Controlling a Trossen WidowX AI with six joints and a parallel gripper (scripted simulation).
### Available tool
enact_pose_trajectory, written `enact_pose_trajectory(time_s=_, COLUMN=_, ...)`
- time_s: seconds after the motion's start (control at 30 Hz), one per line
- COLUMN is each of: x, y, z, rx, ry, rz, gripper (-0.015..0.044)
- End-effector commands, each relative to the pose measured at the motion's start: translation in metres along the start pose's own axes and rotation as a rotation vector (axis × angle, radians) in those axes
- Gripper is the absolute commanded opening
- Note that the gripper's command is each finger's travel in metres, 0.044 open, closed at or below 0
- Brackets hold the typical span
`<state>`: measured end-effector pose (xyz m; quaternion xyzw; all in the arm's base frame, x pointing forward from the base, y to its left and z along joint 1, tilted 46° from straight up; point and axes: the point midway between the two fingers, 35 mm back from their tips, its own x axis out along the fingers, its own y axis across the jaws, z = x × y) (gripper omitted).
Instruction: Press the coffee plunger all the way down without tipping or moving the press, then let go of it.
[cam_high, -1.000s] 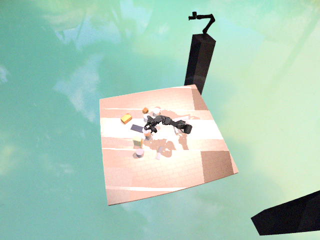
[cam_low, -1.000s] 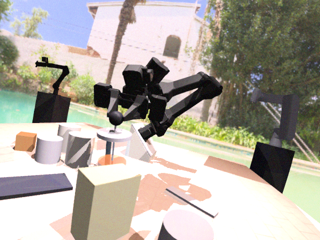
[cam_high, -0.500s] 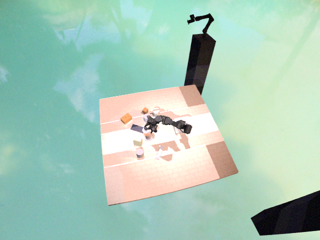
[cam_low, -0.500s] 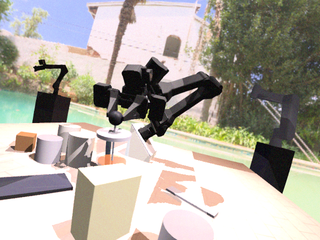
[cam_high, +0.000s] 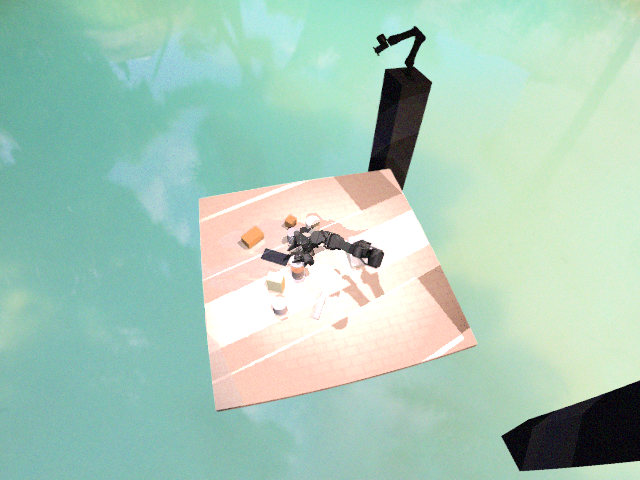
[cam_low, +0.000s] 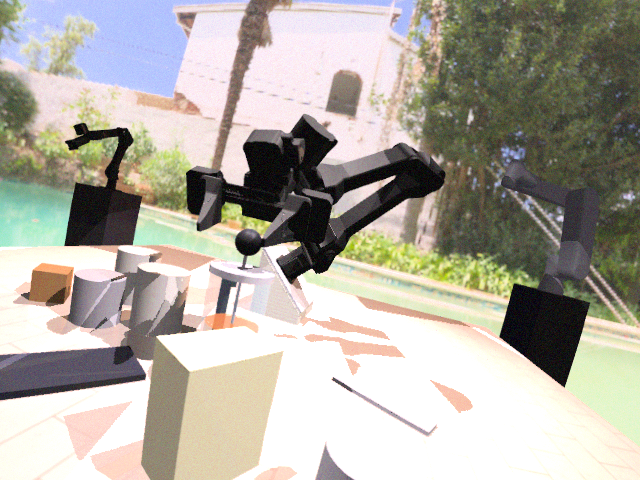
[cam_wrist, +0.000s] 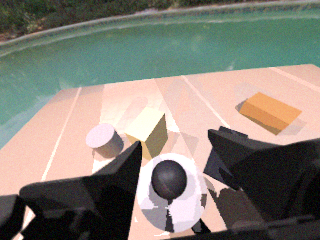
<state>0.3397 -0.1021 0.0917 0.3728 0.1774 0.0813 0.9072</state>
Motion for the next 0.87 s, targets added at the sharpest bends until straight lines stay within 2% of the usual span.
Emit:
enact_pose_trajectory(time_s=0.0, x=0.000, y=-0.001, z=0.000, rx=-0.003, ry=0.000, rz=-0.003, gripper=0.0440)
enact_pose_trajectory(time_s=0.23, x=-0.006, y=-0.001, z=0.009, rx=-0.010, ry=0.002, rz=-0.008, gripper=0.0440)
enact_pose_trajectory(time_s=0.5, x=-0.060, y=0.010, z=0.053, rx=0.003, ry=0.020, rz=0.001, gripper=0.0440)
enact_pose_trajectory(time_s=0.83, x=-0.061, y=0.010, z=0.053, rx=0.004, ry=0.019, rz=0.002, gripper=0.0440)
